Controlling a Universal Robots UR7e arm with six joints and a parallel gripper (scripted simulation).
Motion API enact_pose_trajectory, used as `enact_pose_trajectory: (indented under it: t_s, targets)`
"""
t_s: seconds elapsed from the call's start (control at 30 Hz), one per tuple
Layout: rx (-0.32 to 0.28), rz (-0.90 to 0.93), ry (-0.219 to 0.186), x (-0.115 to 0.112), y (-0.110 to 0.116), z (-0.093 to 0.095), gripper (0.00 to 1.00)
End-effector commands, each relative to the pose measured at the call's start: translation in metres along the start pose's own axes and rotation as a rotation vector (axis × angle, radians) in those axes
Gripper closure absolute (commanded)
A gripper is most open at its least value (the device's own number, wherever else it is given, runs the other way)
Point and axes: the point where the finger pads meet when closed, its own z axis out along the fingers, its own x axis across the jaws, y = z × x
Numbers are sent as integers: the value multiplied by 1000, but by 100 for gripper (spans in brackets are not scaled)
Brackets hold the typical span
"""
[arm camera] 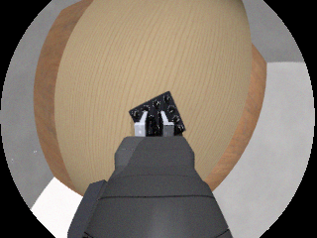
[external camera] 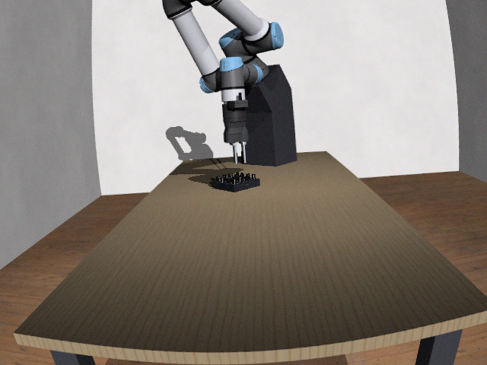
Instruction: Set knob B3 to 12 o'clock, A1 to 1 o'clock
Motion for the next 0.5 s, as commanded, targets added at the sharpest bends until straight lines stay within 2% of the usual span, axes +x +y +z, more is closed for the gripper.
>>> enact_pose_trajectory:
  t_s: [0.0,0.23,0.47]
  targets:
    - [6,-156,-6,5,1,-2,54]
    - [6,-328,-4,11,4,-5,54]
    - [7,-420,-4,14,6,-6,54]
